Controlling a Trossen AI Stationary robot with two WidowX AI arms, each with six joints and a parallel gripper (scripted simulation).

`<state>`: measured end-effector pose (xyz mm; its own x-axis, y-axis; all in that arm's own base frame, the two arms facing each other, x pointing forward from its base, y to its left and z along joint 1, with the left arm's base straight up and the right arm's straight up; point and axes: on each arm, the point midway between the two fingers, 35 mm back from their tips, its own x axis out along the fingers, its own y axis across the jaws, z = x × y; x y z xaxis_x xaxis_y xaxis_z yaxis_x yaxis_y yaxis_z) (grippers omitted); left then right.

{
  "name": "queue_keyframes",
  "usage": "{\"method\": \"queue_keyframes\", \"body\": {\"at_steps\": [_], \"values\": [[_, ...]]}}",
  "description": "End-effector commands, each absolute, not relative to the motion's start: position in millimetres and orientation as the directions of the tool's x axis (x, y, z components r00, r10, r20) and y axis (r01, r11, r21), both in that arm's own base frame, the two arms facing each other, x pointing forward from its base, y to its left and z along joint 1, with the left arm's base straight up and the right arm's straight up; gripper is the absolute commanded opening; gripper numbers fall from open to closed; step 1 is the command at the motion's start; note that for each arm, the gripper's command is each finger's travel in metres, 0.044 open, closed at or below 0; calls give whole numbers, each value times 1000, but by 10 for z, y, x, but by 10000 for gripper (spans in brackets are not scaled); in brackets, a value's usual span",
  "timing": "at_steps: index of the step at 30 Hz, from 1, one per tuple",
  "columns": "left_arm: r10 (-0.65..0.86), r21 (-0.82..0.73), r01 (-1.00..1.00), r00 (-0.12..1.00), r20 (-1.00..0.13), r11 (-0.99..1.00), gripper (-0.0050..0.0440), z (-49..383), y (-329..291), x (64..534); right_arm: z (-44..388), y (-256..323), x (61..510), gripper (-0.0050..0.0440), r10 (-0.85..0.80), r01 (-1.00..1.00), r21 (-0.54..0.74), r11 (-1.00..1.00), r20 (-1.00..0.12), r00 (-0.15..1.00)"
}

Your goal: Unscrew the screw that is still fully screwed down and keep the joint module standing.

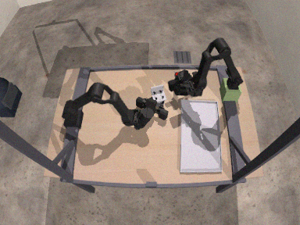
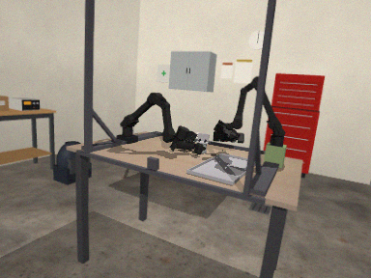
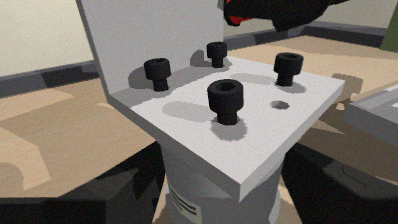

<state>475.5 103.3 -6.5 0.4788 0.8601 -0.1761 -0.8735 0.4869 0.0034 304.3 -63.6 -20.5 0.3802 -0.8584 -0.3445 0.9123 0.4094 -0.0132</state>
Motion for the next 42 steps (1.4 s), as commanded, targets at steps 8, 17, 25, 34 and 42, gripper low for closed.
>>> {"method": "queue_keyframes", "body": {"at_steps": [8, 17, 25, 34, 42], "values": [[861, -22, -875, 481, -163, 484, 245, 42, 1049, 4798, -187, -622, 3105, 130, -858, 913, 22, 407, -334, 390], [861, -22, -875, 481, -163, 484, 245, 42, 1049, 4798, -298, -618, 3115, 130, -858, 912, 16, 409, -334, 390], [861, -22, -875, 481, -163, 484, 245, 42, 1049, 4798, -308, -622, 3107, 130, -857, 913, 21, 408, -335, 391], [861, -22, -875, 481, -163, 484, 245, 42, 1049, 4798, -421, -618, 3114, 130, -857, 912, 15, 410, -336, 391], [861, -22, -875, 481, -163, 484, 245, 42, 1049, 4798, -428, -621, 3108, 130, -856, 912, 21, 409, -337, 392]]}}
